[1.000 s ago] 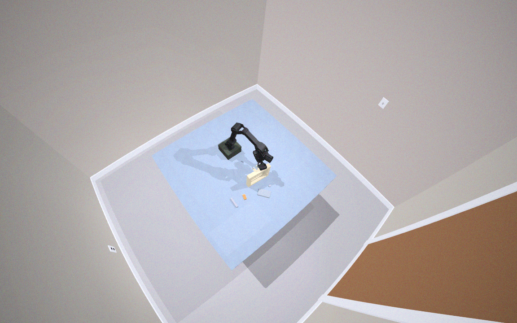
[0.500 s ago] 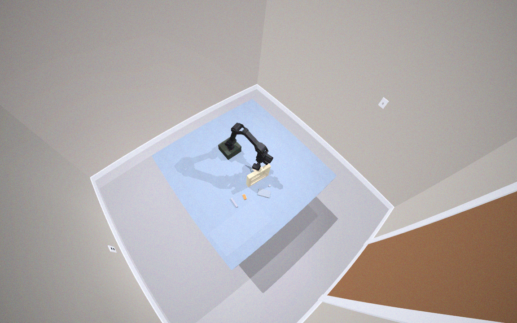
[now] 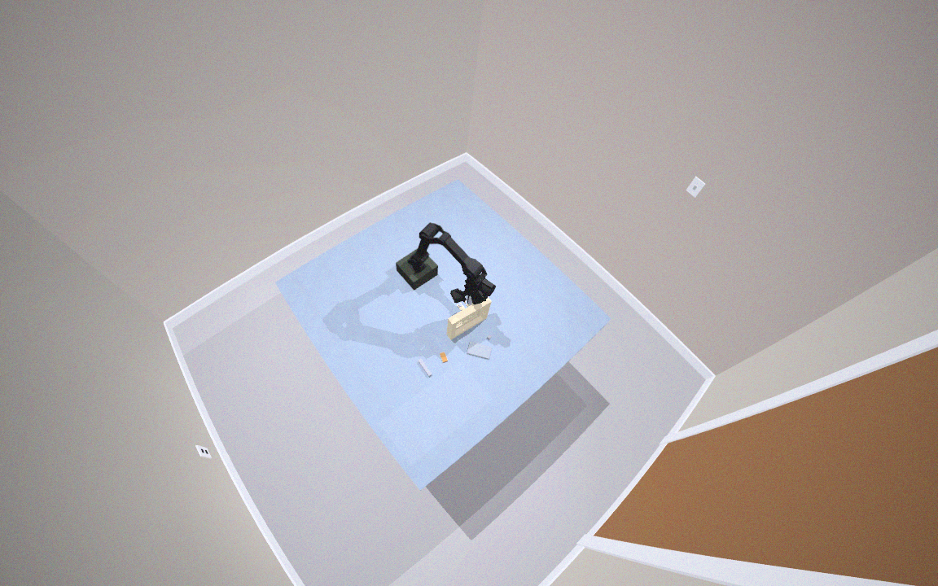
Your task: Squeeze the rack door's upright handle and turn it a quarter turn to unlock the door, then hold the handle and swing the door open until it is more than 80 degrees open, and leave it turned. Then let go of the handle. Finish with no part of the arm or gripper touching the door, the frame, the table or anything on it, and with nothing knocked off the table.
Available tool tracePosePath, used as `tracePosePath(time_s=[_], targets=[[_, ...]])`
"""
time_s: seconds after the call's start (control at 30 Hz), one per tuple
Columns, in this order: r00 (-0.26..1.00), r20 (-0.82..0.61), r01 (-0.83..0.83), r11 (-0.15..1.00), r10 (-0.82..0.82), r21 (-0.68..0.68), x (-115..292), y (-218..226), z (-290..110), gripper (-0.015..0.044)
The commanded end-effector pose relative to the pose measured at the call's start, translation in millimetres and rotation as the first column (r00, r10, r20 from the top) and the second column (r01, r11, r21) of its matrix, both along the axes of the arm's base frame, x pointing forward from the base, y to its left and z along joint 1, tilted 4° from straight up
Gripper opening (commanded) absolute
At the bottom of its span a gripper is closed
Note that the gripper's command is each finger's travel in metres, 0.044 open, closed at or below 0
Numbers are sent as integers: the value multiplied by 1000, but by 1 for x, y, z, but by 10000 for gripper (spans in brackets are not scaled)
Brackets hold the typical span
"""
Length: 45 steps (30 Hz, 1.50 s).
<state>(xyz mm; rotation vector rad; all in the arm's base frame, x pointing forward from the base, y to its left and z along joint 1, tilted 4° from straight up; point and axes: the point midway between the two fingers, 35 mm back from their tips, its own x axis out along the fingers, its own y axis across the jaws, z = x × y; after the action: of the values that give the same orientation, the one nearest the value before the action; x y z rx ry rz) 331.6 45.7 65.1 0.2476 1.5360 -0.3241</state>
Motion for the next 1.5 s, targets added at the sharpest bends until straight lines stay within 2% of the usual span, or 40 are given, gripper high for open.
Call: tracePosePath(time_s=[0.0, 0.17, 0.37, 0.67, 0.87, 0.93, 1.27, 1.47], targets=[[979, 8, 204, 979, -204, 0, -1, 0, -1, 285], [899, 20, 437, 899, -437, 5, -1, 0, -1, 285], [732, 32, 681, 732, -681, 15, -1, 0, -1, 285], [366, 44, 929, 367, -930, 34, -1, 0, -1, 285], [77, 47, 996, 80, -996, 49, -1, 0, -1, 285], [12, 47, 999, 14, -999, 53, -1, 0, -1, 285], [4, 47, 999, 6, -999, 53, -1, 0, -1, 285], [4, 47, 999, 6, -999, 53, -1, 0, -1, 245]])
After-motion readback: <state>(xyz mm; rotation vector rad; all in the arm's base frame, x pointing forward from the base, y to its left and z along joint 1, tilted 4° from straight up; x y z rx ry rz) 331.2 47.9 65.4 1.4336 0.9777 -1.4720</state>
